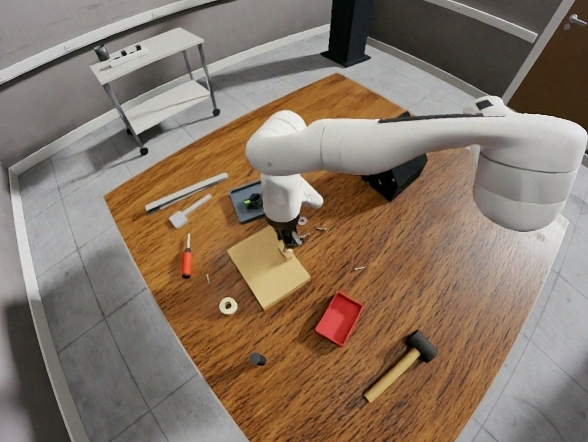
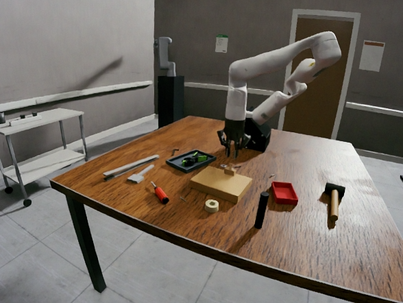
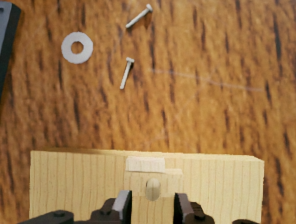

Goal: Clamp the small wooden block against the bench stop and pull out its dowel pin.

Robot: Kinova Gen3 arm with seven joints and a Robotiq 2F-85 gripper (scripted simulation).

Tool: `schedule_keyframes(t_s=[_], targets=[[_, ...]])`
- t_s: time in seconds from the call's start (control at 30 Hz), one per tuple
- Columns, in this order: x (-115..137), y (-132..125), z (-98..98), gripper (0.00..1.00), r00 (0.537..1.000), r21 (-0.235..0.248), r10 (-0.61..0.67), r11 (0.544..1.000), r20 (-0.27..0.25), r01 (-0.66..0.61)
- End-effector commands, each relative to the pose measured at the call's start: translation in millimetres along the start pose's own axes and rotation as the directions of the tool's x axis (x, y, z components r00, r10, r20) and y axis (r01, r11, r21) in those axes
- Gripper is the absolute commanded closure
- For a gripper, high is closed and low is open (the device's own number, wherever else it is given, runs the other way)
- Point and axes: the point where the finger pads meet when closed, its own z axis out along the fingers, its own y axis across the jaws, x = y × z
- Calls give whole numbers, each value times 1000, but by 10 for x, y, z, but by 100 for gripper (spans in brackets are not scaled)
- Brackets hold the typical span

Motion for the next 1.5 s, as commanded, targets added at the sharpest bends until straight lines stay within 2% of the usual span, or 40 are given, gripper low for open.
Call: schedule_keyframes(t_s=[0.0,0.57,0.77,0.87,1.0,1.27,1.33,1.47], targets=[[-5,-2,-10,66,1000,1,0,1000,2,0],[-4,-8,-10,66,1000,1,0,1000,2,0],[20,-127,-2,66,1000,2,10,1000,3,-10],[75,-354,15,66,1000,5,28,1000,4,-28],[222,-807,58,66,998,9,65,998,6,-65],[708,-1734,201,66,989,7,146,989,5,-146],[708,-1734,201,66,989,7,146,989,5,-146],[897,-1988,262,66,985,2,170,985,3,-170]])
